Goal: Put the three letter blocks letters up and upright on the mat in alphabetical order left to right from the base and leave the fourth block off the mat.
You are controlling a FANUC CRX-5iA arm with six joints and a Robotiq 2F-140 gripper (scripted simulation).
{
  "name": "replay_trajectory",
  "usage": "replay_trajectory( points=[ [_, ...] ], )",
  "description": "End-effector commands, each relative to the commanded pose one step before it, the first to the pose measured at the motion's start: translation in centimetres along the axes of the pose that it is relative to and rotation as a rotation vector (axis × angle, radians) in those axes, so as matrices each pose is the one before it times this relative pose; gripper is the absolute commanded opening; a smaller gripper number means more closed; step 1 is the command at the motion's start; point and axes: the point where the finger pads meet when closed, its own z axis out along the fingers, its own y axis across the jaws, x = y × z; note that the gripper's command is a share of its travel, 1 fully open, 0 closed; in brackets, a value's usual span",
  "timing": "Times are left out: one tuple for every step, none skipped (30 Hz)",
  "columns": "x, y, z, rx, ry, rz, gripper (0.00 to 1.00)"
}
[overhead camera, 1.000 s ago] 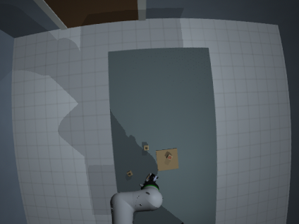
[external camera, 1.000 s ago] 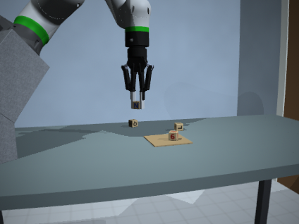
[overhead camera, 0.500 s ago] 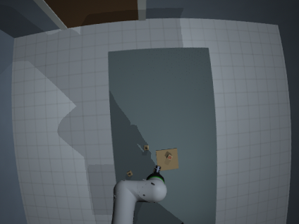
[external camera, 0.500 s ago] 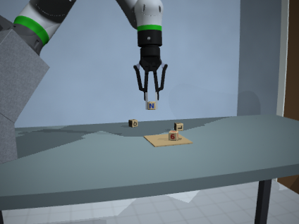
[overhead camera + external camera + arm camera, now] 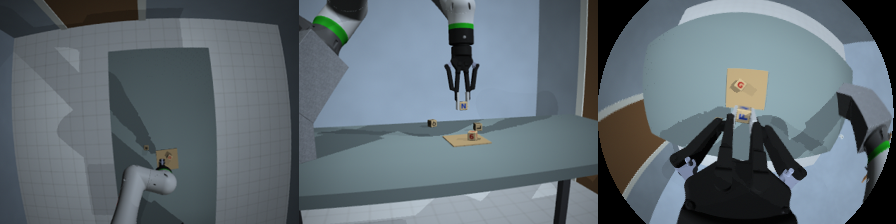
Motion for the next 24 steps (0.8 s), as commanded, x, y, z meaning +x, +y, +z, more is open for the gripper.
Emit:
replay_trajectory(
  points=[
    [0.213, -0.091, 0.037, -0.01323, -0.04429, -0.01757, 0.16],
    [0.000, 0.000, 0.000, 0.00000, 0.00000, 0.00000, 0.16],
    [0.000, 0.000, 0.000, 0.00000, 0.00000, 0.00000, 0.16],
    [0.000, 0.000, 0.000, 0.00000, 0.00000, 0.00000, 0.16],
    [0.000, 0.000, 0.000, 0.00000, 0.00000, 0.00000, 0.16],
    [0.000, 0.000, 0.000, 0.00000, 0.00000, 0.00000, 0.16],
    [0.000, 0.000, 0.000, 0.00000, 0.00000, 0.00000, 0.16],
    [0.000, 0.000, 0.000, 0.00000, 0.00000, 0.00000, 0.16],
    [0.000, 0.000, 0.002, 0.00000, 0.00000, 0.00000, 0.16],
    [0.000, 0.000, 0.014, 0.00000, 0.00000, 0.00000, 0.16],
    [0.000, 0.000, 0.037, 0.00000, -0.00001, 0.00000, 0.16],
    [0.000, 0.000, 0.067, 0.00000, -0.00001, 0.00000, 0.16],
    [0.000, 0.000, 0.104, 0.00000, -0.00002, -0.00001, 0.16],
    [0.000, 0.000, 0.000, 0.00000, 0.00000, 0.00000, 0.16],
    [0.000, 0.000, 0.000, 0.00000, 0.00000, 0.00000, 0.16],
    [0.000, 0.000, 0.146, 0.00000, -0.00001, -0.00001, 0.16],
    [0.000, 0.000, 0.190, 0.00000, -0.00001, -0.00001, 0.16],
    [0.000, 0.000, 0.235, 0.00000, 0.00000, 0.00000, 0.16],
    [0.001, 0.000, 0.279, 0.00000, 0.00000, 0.00000, 0.16],
    [0.001, 0.000, 0.322, 0.00000, 0.00000, 0.00000, 0.16],
    [0.001, -0.001, 0.361, 0.00000, -0.00001, 0.00000, 0.16],
    [0.001, 0.000, 0.396, 0.00000, 0.00000, 0.00000, 0.16],
    [0.001, 0.000, 0.427, 0.00000, 0.00000, 0.00000, 0.16],
    [0.001, 0.000, 0.453, 0.00000, 0.00000, 0.00000, 0.16]
  ],
)
